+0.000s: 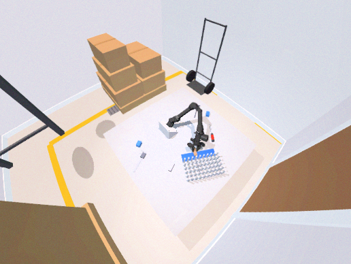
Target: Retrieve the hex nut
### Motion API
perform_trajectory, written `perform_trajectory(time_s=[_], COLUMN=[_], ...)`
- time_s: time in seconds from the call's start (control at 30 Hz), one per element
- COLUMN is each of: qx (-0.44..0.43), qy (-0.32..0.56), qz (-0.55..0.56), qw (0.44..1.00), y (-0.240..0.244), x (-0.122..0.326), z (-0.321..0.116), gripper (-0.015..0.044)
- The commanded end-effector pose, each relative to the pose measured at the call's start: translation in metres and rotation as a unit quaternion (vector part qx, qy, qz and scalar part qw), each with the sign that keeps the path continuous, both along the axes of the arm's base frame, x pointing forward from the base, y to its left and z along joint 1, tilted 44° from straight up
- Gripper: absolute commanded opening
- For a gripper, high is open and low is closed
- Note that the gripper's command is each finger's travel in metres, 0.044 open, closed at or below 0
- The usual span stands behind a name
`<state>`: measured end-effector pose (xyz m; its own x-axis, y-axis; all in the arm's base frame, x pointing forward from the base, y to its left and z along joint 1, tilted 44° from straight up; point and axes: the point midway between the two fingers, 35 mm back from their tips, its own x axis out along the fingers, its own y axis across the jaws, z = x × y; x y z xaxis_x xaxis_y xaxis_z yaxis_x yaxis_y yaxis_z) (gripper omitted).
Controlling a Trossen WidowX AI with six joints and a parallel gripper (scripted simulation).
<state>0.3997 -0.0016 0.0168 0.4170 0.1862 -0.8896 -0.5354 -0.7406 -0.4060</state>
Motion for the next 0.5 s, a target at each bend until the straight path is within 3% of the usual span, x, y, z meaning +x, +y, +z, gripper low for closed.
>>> perform_trajectory(time_s=[0.0, 0.47], qx=[-0.001, -0.001], qy=[0.0, -0.001], qz=[-0.003, -0.002], qw=[1.0, 1.0], y=[0.0004, 0.0049], x=[-0.0032, -0.0113], z=[0.0011, 0.0037], gripper=[0.0, 0.0])
